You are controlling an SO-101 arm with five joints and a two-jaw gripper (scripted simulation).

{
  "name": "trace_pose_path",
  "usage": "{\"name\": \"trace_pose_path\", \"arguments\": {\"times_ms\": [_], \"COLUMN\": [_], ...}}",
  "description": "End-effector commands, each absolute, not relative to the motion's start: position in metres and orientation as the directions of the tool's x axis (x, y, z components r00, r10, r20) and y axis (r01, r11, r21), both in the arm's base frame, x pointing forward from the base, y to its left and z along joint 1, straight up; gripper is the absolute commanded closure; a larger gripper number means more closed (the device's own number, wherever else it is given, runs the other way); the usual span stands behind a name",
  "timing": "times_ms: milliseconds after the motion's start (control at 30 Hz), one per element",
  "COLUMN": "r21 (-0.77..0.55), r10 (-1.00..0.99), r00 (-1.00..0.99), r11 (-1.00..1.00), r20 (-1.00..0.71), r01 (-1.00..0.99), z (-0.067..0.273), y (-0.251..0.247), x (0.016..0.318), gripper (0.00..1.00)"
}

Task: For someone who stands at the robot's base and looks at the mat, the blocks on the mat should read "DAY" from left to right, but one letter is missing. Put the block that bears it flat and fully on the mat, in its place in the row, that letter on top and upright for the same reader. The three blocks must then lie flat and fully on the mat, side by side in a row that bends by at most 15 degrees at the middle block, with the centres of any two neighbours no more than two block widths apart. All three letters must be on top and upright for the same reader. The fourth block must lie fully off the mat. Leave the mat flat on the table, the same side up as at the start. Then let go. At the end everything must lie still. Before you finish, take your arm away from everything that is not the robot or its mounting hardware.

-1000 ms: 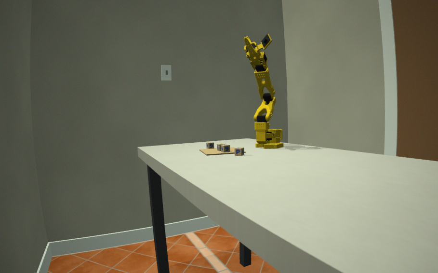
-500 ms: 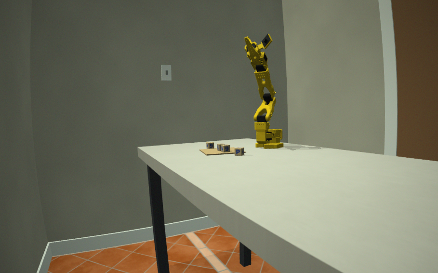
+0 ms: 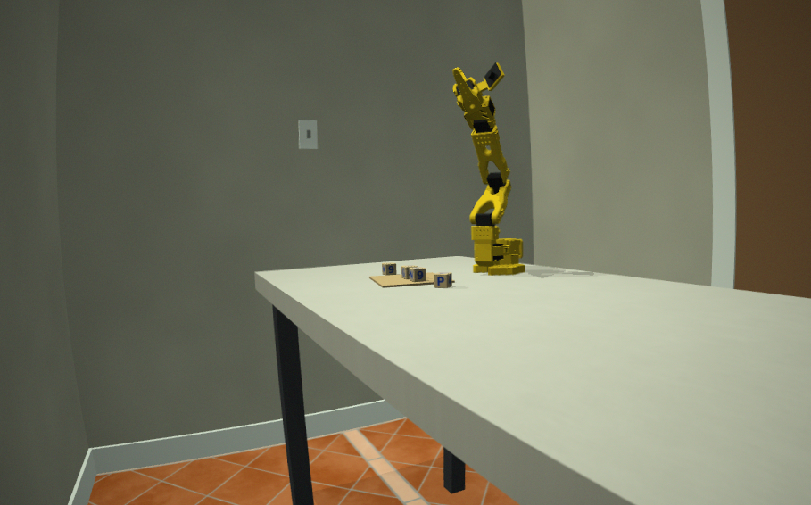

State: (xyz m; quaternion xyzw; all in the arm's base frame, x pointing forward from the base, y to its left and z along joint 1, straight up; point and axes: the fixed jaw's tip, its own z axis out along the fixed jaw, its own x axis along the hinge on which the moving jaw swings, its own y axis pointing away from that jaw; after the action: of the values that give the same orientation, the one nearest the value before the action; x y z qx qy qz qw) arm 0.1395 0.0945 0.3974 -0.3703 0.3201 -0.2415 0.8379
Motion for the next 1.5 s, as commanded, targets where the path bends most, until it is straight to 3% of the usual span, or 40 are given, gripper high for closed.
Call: {"name": "trace_pose_path", "arguments": {"times_ms": [0,1467], "r21": [-0.740,-0.773], "r10": [-0.628,-0.646], "r00": [0.698,0.519], "r11": [0.638,0.633], "r20": [-0.343,-0.559], "r01": [0.211,-0.045], "z": [0.411,0.360], "y": [0.088,0.087], "x": [0.129,0.165], "gripper": [0.00,0.00]}}
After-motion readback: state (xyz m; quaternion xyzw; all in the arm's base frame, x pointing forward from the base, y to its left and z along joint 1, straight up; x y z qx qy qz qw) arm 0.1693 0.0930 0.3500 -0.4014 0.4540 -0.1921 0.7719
